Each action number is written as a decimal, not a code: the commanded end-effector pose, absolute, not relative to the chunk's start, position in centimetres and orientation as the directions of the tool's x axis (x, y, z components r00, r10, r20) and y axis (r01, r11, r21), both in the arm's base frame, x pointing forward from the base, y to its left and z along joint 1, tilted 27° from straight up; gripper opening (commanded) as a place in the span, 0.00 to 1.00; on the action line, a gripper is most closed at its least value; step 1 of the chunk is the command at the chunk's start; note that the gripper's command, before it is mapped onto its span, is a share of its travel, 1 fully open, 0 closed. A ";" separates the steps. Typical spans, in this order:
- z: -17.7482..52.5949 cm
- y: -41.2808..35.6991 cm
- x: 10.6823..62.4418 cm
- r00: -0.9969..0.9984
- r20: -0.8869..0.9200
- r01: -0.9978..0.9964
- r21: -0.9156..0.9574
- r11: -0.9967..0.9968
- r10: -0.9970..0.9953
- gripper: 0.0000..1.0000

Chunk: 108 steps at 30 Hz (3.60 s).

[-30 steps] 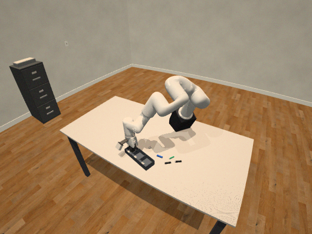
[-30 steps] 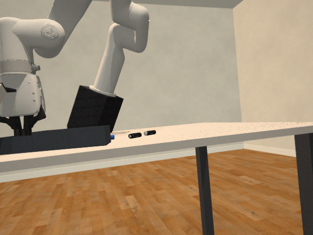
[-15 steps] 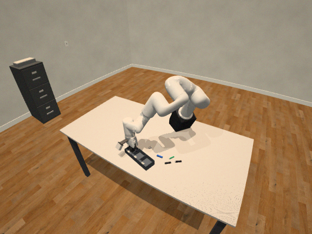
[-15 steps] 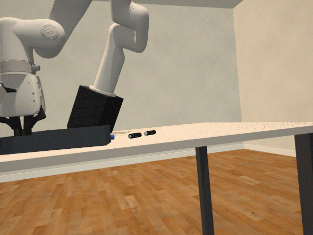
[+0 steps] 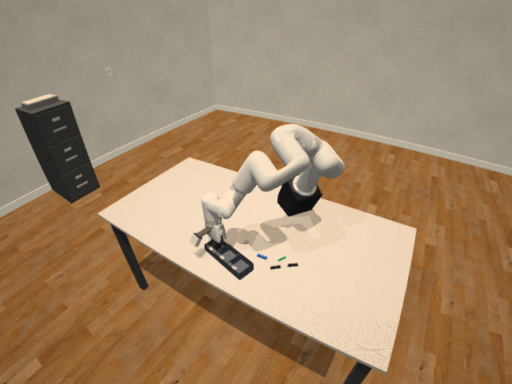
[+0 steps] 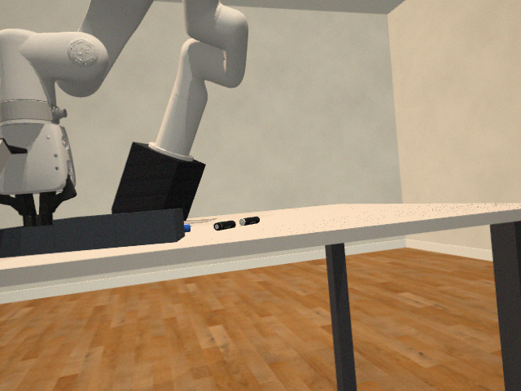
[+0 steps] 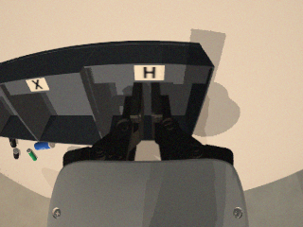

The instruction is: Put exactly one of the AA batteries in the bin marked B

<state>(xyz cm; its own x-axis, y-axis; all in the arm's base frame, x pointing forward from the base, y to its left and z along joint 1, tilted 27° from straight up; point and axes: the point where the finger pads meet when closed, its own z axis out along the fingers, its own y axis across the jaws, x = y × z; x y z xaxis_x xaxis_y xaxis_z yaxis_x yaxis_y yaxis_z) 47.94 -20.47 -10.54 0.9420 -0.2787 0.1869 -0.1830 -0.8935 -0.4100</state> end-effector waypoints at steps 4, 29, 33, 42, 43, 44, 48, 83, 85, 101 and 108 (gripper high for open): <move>-10.4 -20.6 48.0 0.941 0.190 -0.183 -0.409 -0.894 -0.279 0.07; -8.3 -21.4 47.4 0.941 0.190 -0.183 -0.409 -0.894 -0.279 0.07; -7.9 -21.6 47.3 0.941 0.190 -0.183 -0.409 -0.894 -0.279 0.07; -5.1 -22.7 46.4 0.941 0.190 -0.183 -0.408 -0.894 -0.279 0.07; -5.1 -22.7 46.4 0.941 0.190 -0.183 -0.408 -0.894 -0.279 0.07; -5.1 -22.7 46.4 0.941 0.190 -0.183 -0.408 -0.894 -0.279 0.07; -4.9 -22.2 46.5 0.941 0.190 -0.183 -0.408 -0.894 -0.279 0.07; -4.5 -14.0 48.7 0.941 0.190 -0.183 -0.409 -0.894 -0.279 0.07; -4.5 -14.0 48.7 0.941 0.190 -0.183 -0.409 -0.894 -0.279 0.07; -7.0 -13.0 49.5 0.941 0.190 -0.183 -0.409 -0.894 -0.279 0.07; -7.0 -13.0 49.5 0.941 0.190 -0.183 -0.409 -0.894 -0.279 0.07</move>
